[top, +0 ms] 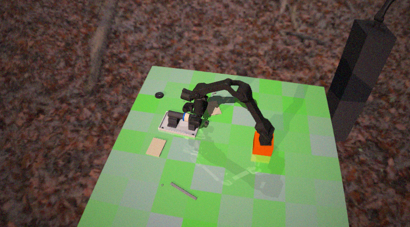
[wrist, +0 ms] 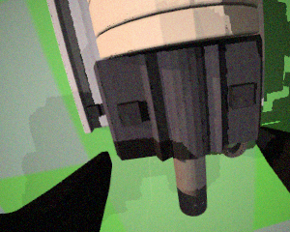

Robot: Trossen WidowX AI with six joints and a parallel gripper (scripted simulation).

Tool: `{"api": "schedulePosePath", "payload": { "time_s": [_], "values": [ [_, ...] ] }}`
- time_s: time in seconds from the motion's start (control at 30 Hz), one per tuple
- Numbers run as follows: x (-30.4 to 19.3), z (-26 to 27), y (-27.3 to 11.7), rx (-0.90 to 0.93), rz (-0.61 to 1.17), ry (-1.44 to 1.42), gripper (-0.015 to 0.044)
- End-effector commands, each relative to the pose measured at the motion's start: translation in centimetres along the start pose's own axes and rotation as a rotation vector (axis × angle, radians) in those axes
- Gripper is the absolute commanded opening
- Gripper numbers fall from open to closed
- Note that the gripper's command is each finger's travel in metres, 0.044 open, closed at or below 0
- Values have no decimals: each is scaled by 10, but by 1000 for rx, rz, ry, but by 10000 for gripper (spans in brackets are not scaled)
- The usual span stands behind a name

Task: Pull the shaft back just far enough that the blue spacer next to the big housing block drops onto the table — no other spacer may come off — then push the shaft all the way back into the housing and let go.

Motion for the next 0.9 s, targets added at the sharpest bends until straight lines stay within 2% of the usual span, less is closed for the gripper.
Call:
{"api": "schedulePosePath", "payload": {
  "time_s": [0.0, 0.6, 0.87],
  "values": [
    [-2, -1, 9, -4, 11, 4, 440],
    [-2, -1, 9, -4, 11, 4, 440],
    [-2, 0, 8, 0, 10, 1, 230]
  ]
}}
Point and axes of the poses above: the point midway between the two fingers, 35 mm back from their tips, its own y axis out along the fingers, its own z axis across the jaws, x = y × z, the point moved 6 cm from there along -y, back along the fingers, and after that the axes turned 11 degrees about y, right-handed, at the moved point
